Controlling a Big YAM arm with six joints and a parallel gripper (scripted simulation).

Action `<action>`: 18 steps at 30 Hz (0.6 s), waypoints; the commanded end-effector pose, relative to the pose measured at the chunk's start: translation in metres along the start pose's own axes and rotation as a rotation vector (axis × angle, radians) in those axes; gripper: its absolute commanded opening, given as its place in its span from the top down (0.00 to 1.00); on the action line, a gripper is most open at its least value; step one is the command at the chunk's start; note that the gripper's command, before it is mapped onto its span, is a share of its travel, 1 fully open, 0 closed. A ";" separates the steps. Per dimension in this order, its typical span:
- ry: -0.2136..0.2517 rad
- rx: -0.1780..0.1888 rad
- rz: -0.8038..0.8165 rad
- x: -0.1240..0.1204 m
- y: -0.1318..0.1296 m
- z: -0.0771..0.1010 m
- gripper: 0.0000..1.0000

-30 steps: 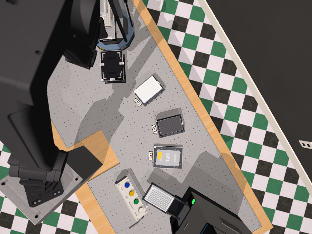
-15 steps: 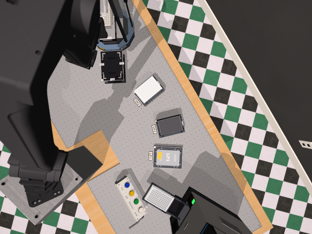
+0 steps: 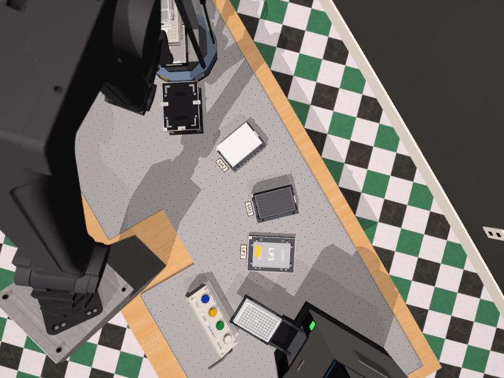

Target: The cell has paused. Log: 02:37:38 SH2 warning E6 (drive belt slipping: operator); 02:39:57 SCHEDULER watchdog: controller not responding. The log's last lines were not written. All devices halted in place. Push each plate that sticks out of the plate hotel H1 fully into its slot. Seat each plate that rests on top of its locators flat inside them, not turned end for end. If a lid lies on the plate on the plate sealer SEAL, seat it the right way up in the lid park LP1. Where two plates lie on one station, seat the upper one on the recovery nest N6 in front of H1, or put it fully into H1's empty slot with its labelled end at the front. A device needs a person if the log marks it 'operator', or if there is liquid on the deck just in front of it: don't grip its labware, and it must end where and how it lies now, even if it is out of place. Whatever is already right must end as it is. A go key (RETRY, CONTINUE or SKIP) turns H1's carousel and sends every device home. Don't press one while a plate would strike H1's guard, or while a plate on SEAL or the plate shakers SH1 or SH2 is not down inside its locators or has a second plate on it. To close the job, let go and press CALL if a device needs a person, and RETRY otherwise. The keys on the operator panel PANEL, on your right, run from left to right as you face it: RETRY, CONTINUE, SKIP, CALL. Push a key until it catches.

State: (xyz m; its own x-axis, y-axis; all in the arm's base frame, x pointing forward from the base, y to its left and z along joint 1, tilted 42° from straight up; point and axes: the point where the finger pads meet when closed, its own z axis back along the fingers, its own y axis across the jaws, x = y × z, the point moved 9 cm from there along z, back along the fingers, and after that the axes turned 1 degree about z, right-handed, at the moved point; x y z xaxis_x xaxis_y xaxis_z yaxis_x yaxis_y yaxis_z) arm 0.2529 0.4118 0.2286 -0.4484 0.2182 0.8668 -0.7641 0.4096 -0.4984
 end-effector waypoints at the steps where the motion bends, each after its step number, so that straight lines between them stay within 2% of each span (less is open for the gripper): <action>1: -0.033 -0.032 0.018 0.006 -0.012 0.008 1.00; 5: -0.031 -0.031 0.018 0.003 -0.011 0.010 1.00; 6: -0.038 -0.021 0.017 0.006 -0.006 0.011 1.00; 9: -0.035 -0.033 0.018 0.001 -0.012 0.016 1.00; 18: -0.035 -0.031 0.017 -0.006 -0.010 0.029 1.00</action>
State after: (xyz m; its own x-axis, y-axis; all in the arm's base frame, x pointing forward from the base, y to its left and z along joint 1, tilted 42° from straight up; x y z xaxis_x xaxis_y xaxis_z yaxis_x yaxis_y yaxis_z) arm 0.2492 0.3880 0.2152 -0.4465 0.2220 0.8668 -0.7637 0.4102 -0.4985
